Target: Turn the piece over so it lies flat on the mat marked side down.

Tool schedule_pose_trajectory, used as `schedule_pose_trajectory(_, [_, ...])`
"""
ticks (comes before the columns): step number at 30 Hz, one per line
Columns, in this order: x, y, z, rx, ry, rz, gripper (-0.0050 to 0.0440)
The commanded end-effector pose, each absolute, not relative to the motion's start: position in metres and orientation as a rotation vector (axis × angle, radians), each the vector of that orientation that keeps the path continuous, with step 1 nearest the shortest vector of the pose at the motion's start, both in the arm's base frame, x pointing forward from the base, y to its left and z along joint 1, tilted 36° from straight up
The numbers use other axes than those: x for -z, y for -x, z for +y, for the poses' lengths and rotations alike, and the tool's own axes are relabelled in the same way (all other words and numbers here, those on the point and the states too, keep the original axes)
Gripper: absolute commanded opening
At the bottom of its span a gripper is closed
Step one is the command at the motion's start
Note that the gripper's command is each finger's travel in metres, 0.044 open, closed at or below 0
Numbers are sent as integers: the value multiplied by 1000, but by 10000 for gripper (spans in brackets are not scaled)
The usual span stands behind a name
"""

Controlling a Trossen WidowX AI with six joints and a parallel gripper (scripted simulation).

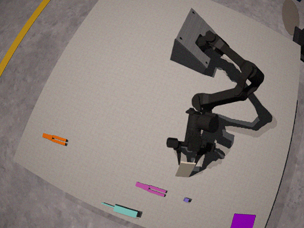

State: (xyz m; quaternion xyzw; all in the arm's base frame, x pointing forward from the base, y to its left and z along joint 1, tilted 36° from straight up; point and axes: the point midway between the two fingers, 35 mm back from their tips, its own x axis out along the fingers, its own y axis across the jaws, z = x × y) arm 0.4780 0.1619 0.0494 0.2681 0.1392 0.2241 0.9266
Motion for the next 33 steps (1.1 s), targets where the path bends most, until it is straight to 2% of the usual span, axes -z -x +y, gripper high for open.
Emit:
schedule_pose_trajectory(1, [-45,-476,164,-462,-549,292,0])
schedule_pose_trajectory(33, [-38,-466,165,-465,-548,288,0])
